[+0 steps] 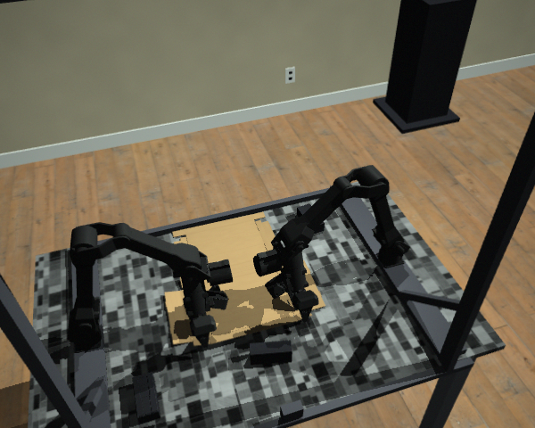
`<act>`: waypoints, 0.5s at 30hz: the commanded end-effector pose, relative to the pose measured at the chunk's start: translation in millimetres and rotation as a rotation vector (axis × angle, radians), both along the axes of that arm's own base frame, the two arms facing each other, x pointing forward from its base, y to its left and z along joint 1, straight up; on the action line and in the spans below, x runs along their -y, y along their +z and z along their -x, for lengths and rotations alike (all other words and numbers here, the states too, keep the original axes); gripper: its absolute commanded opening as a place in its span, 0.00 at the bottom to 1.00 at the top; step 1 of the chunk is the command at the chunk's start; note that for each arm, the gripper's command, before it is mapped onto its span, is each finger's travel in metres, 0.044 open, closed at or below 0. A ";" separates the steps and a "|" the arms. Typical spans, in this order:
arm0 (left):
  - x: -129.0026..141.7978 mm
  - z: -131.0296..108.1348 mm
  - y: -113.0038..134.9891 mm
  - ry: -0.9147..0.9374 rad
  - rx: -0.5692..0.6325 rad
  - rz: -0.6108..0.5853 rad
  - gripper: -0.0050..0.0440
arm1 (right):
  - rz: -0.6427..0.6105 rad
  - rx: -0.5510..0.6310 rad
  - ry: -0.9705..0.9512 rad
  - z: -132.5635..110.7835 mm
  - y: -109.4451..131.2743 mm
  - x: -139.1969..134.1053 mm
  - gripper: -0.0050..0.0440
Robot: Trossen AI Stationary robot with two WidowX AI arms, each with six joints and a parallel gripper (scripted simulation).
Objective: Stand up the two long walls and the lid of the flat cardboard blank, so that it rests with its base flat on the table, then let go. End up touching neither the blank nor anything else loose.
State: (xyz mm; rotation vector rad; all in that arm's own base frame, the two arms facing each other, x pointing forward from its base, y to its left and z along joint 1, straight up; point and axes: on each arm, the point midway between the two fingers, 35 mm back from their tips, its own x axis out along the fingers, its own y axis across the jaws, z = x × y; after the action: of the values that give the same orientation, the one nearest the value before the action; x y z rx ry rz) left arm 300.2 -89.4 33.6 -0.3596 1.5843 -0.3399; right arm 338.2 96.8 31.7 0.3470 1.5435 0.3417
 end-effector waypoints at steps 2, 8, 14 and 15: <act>-0.2 -8.3 29.5 -0.002 0.053 0.004 0.81 | 0.002 0.041 0.002 -6.2 27.0 1.4 0.82; -0.4 -8.1 41.5 -0.002 0.053 0.004 0.81 | 0.002 0.041 0.002 -6.0 39.1 1.3 0.82; 4.0 -7.1 24.0 0.002 -0.052 -0.156 0.91 | 0.002 0.041 0.002 -5.9 42.1 1.3 0.57; 5.7 -8.0 22.3 0.002 -0.080 -0.230 0.91 | 0.002 0.041 0.002 -5.9 42.1 1.3 0.52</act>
State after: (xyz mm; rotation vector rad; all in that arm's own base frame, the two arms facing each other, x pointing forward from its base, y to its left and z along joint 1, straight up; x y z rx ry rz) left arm 301.7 -87.5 55.6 -0.3005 1.6250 -0.2491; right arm 340.1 96.1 62.4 0.3479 1.5358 0.3412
